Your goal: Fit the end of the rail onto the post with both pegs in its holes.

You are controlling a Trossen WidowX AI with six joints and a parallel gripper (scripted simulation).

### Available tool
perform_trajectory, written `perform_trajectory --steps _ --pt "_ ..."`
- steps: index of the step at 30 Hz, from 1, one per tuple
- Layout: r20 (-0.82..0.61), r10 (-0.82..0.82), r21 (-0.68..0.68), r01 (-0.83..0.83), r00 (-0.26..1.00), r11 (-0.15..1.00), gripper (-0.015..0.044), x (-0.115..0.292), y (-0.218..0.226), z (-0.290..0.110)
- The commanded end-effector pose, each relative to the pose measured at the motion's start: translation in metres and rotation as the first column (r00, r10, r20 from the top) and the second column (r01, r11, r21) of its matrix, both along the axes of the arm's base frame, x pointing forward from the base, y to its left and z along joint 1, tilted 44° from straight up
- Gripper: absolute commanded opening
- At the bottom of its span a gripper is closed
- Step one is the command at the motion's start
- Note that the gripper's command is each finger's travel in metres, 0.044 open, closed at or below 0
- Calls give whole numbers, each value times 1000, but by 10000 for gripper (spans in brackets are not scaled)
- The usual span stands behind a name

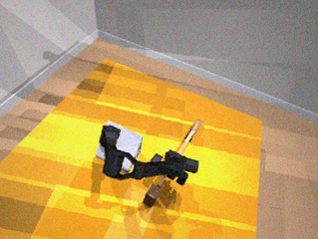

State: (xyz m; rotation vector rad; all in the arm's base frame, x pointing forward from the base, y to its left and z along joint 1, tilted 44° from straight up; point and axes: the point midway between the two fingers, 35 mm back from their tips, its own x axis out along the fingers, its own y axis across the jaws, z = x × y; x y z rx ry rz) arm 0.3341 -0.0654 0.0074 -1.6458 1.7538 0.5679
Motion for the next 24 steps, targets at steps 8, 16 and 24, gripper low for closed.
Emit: perform_trajectory --steps 8,16,24 --pt "13 6 12 -7 1000 1000 0 3 6 4" --pt "13 6 12 -7 1000 1000 0 3 3 1" --pt "13 6 12 -7 1000 1000 0 2 3 1"
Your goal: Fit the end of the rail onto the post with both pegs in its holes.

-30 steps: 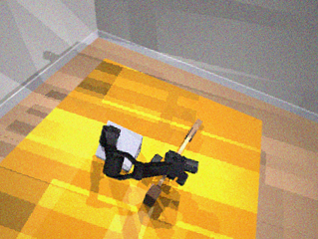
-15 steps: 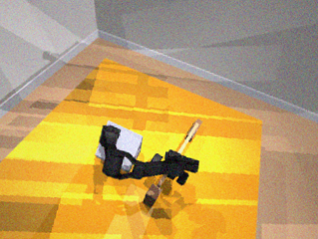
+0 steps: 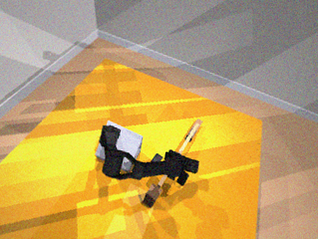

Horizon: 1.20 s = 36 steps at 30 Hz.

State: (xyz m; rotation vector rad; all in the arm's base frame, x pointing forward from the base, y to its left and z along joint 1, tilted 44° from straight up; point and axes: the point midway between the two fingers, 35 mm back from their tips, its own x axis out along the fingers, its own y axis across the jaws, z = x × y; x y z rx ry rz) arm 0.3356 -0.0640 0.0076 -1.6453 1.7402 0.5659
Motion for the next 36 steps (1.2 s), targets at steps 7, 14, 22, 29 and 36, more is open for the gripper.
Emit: perform_trajectory --steps 7,14,22,29,36 --pt "3 3 5 -3 1000 1000 0 -1 3 2" --pt "3 3 5 -3 1000 1000 0 -1 3 2" --pt "3 3 5 -3 1000 1000 0 -1 2 1" --pt "3 3 5 -3 1000 1000 0 -2 1 0" --pt "3 3 5 -3 1000 1000 0 -2 0 1"
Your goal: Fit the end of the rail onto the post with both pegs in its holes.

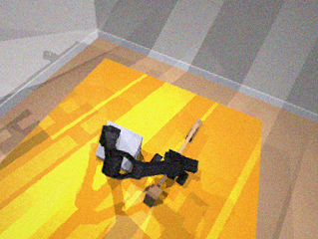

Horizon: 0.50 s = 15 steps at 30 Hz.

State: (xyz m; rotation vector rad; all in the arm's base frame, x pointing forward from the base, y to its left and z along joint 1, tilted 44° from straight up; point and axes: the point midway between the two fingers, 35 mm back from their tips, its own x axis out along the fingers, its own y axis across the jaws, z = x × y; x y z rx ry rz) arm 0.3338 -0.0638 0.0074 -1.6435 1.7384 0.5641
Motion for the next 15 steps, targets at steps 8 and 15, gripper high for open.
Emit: perform_trajectory --steps 8,15 --pt "0 4 4 -4 1000 1000 0 0 -2 3" --pt "0 4 4 -4 1000 1000 0 -1 -3 5"
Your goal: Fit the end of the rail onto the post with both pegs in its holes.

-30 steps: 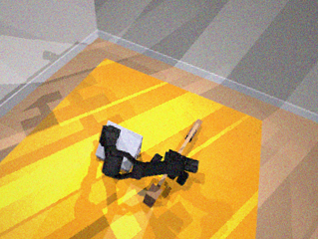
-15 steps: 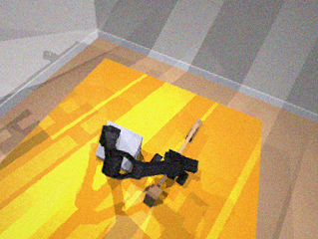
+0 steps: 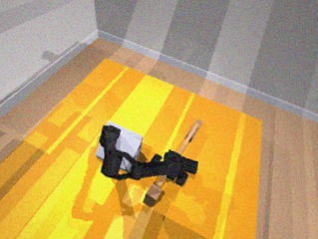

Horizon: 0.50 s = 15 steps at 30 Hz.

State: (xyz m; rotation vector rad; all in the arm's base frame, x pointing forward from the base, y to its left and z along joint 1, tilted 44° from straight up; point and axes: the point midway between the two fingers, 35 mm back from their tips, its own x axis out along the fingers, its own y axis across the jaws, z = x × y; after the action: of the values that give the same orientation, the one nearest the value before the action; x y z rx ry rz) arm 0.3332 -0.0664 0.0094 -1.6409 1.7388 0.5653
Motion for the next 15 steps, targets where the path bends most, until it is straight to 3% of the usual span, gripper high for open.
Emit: perform_trajectory --steps 1,15 --pt "1 5 2 -5 1000 1000 0 0 0 3" --pt "1 5 2 -5 1000 1000 0 -1 -2 7"
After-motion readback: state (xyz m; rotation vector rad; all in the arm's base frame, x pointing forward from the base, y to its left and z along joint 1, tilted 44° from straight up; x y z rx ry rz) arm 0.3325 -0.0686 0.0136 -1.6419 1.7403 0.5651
